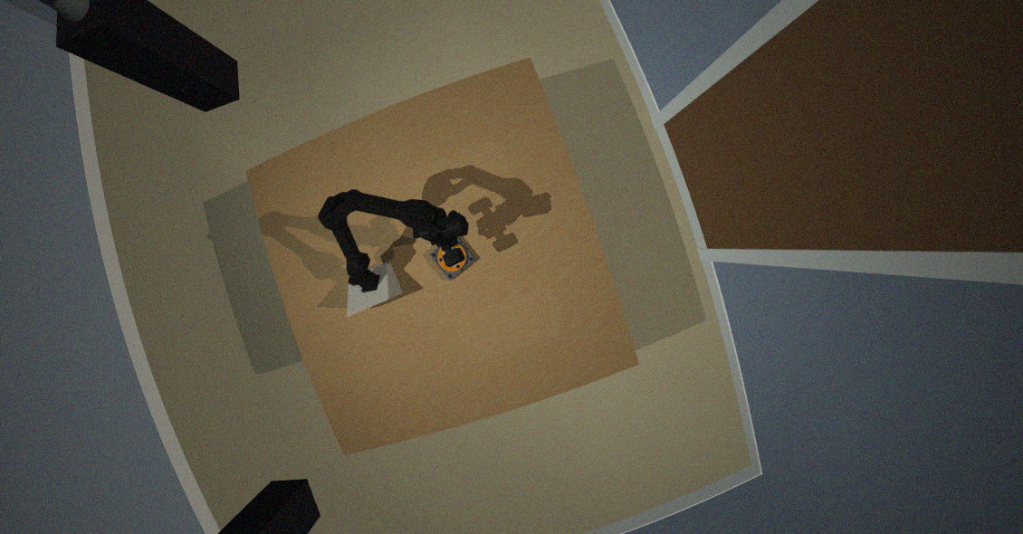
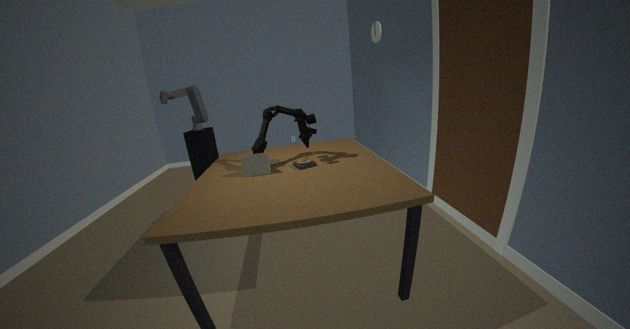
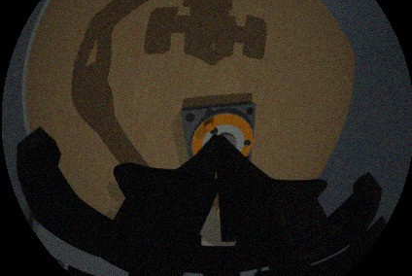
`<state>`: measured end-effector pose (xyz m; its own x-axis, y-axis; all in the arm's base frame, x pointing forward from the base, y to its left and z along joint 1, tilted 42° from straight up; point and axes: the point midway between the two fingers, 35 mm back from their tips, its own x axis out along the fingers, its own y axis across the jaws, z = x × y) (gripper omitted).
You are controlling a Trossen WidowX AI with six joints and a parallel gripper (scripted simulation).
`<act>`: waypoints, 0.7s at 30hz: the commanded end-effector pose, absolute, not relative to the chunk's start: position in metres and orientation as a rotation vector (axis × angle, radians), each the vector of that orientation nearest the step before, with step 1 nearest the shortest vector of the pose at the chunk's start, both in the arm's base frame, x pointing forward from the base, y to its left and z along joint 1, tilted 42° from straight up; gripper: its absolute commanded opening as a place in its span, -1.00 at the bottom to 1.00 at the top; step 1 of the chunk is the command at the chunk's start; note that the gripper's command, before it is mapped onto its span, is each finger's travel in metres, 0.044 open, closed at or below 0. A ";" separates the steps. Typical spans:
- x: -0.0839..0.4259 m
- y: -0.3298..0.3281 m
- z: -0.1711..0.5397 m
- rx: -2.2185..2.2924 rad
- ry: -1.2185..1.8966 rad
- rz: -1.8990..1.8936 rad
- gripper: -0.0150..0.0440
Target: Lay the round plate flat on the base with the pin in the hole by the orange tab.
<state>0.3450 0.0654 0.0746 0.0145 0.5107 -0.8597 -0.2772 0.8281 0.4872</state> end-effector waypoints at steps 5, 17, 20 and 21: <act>0.323 0.072 0.055 0.409 1.582 0.719 -0.49; 0.318 0.097 0.026 0.410 1.581 0.720 -0.49; 0.315 0.103 0.020 0.411 1.581 0.721 -0.49; 0.314 0.103 0.019 0.411 1.581 0.721 -0.49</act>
<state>0.3185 0.0977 0.0269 -0.1432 0.6373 -0.7572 -0.1586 0.7404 0.6532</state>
